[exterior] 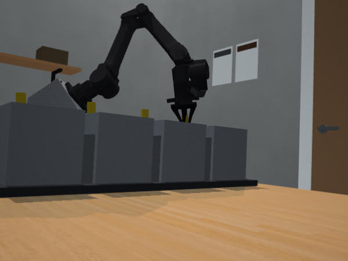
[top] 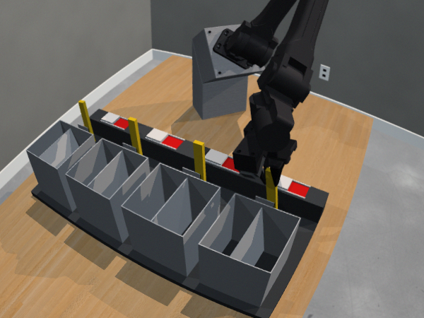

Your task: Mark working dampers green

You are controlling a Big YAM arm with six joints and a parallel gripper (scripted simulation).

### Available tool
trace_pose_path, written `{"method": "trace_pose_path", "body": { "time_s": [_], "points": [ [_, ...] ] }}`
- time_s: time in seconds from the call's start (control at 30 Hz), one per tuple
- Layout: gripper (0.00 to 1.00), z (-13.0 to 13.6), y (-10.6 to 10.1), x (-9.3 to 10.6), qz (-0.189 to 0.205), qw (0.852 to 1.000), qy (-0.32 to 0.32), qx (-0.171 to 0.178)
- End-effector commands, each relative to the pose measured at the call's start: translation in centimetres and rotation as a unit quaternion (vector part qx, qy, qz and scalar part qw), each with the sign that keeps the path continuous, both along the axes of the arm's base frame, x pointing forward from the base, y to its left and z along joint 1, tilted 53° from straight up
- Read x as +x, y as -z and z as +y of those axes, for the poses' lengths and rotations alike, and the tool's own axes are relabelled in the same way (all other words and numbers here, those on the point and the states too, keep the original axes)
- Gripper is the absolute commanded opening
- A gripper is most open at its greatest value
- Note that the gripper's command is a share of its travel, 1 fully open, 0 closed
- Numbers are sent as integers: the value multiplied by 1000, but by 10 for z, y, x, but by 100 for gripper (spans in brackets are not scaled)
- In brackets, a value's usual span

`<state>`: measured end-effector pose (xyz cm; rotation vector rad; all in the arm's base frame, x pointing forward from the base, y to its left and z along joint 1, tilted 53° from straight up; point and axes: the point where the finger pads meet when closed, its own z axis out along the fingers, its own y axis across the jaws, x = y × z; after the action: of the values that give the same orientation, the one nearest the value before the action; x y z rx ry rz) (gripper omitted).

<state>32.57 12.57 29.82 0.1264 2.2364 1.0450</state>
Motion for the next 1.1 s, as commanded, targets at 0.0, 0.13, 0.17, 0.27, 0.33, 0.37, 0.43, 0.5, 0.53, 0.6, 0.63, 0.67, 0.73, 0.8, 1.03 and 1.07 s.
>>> {"method": "trace_pose_path", "body": {
  "time_s": [0.0, 0.13, 0.17, 0.27, 0.33, 0.37, 0.43, 0.5, 0.53, 0.6, 0.63, 0.67, 0.73, 0.8, 1.03, 1.07],
  "points": [
    [17, -4, 12, 6, 3, 1000, -2, 3],
    [17, -6, 14, 6, -2, 1000, -9, 13],
    [17, -6, 14, 6, -3, 1000, -11, 16],
    [17, -8, 16, 7, -7, 999, -17, 26],
    [17, -9, 17, 7, -10, 999, -22, 32],
    [17, -9, 17, 7, -10, 999, -22, 32],
    [17, -10, 18, 7, -10, 999, -23, 37],
    [17, -11, 19, 8, -14, 999, -28, 43],
    [17, -11, 20, 8, -16, 998, -30, 46],
    [17, -12, 21, 8, -18, 998, -34, 53],
    [17, -13, 22, 8, -19, 998, -36, 57],
    [17, -13, 23, 8, -20, 997, -37, 60],
    [17, -14, 24, 9, -22, 997, -41, 67],
    [17, -15, 25, 9, -23, 996, -44, 73],
    [17, -13, 27, 9, -25, 995, -54, 85],
    [17, -16, 27, 10, -26, 995, -52, 86]
  ]
}}
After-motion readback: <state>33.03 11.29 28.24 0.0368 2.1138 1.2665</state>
